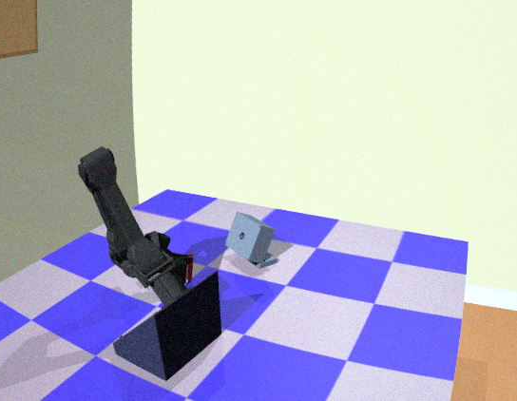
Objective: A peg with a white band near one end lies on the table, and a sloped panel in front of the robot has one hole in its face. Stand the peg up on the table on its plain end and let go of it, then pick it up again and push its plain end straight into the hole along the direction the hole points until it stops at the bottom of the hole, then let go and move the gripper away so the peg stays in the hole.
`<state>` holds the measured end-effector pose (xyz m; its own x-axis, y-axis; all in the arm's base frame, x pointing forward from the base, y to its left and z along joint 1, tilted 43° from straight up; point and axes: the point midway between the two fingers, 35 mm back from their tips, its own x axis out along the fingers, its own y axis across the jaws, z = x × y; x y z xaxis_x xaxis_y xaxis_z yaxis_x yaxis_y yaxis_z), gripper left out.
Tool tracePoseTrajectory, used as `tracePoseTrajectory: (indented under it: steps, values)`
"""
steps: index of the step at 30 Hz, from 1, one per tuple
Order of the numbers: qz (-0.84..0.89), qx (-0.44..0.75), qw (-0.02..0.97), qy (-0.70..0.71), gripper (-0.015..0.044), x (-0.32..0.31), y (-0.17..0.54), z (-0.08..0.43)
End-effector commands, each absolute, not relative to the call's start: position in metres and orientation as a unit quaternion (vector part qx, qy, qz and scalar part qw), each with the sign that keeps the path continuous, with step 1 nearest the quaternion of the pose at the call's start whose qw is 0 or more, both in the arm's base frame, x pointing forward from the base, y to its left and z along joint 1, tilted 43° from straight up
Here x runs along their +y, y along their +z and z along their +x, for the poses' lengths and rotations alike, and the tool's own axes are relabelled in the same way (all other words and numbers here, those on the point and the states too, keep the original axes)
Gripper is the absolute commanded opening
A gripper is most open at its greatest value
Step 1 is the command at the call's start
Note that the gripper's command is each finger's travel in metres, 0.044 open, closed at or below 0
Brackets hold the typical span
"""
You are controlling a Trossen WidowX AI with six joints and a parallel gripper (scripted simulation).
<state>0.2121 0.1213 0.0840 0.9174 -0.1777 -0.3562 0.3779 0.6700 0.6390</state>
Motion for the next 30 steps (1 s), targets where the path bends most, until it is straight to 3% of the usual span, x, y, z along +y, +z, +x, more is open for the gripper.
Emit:
tracePoseTrajectory:
  steps: [1, 30]
  values:
    - [0.376, 0.133, 0.904, -0.154, 0.0049, 0.1226, 0.0827, 0.2122]
    - [0.373, 0.120, 0.906, -0.161, 0.0049, 0.1228, 0.0790, 0.2059]
